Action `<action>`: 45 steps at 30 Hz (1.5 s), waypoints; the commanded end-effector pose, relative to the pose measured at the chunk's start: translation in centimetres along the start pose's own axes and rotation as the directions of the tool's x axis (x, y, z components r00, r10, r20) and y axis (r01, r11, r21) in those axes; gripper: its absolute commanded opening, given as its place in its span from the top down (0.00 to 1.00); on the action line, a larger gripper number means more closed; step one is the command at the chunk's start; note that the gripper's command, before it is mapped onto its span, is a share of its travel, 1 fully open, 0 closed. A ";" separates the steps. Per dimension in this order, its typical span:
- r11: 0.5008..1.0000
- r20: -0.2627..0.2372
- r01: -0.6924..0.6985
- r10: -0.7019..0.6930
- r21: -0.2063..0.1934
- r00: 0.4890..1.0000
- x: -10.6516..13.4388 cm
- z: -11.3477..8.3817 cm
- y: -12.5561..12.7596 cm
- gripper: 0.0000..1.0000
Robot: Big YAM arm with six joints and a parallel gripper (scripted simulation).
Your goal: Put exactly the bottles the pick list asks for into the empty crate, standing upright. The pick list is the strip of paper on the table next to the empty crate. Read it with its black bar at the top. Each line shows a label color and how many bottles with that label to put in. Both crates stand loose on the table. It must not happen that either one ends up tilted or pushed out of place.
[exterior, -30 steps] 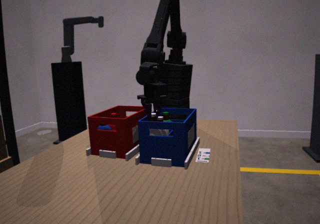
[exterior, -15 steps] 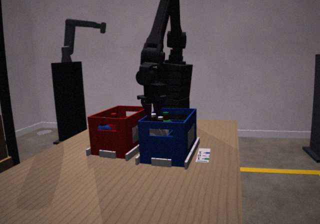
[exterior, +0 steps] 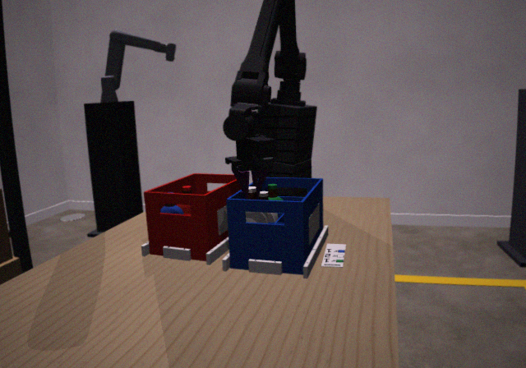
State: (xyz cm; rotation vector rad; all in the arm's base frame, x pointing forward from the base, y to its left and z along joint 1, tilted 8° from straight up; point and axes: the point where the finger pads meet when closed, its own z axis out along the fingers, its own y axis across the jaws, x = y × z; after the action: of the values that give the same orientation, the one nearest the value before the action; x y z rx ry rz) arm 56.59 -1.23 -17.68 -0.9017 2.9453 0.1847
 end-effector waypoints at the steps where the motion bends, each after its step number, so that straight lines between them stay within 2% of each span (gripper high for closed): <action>1: 0.998 0.078 0.004 -0.008 0.061 0.997 -4.0 -2.9 -2.2 1.00; 3: 0.998 0.075 0.004 -0.009 0.058 0.997 -3.9 -2.4 -2.1 1.00; 8: 0.998 0.086 0.007 -0.013 0.067 0.996 -4.4 -3.0 -2.2 1.00; 12: 0.998 0.074 0.005 -0.009 0.058 0.997 -3.9 -1.9 -2.1 1.00; 18: 0.998 0.090 0.007 -0.013 0.070 0.996 -4.5 -2.8 -2.3 1.00; 21: 0.998 0.072 0.005 -0.009 0.056 0.997 -3.9 -1.4 -2.0 1.00; 25: 0.998 0.088 0.006 -0.012 0.069 0.996 -4.5 -2.4 -2.3 1.00; 30: 0.998 0.072 0.005 -0.009 0.057 0.997 -3.9 -0.9 -2.0 1.00; 35: 0.998 0.087 0.006 -0.012 0.068 0.996 -4.4 -2.1 -2.3 1.00; 37: 0.998 0.090 0.006 -0.013 0.070 0.996 -4.5 -2.0 -2.4 1.00; 40: 0.998 0.072 0.006 -0.010 0.056 0.997 -3.9 -0.5 -2.0 1.00; 45: 0.998 0.086 0.006 -0.011 0.067 0.996 -4.4 -1.3 -2.3 1.00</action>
State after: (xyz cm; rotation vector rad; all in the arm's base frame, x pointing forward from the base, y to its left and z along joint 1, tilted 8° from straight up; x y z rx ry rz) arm 56.72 -0.99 -19.68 -0.9014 2.9456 0.1849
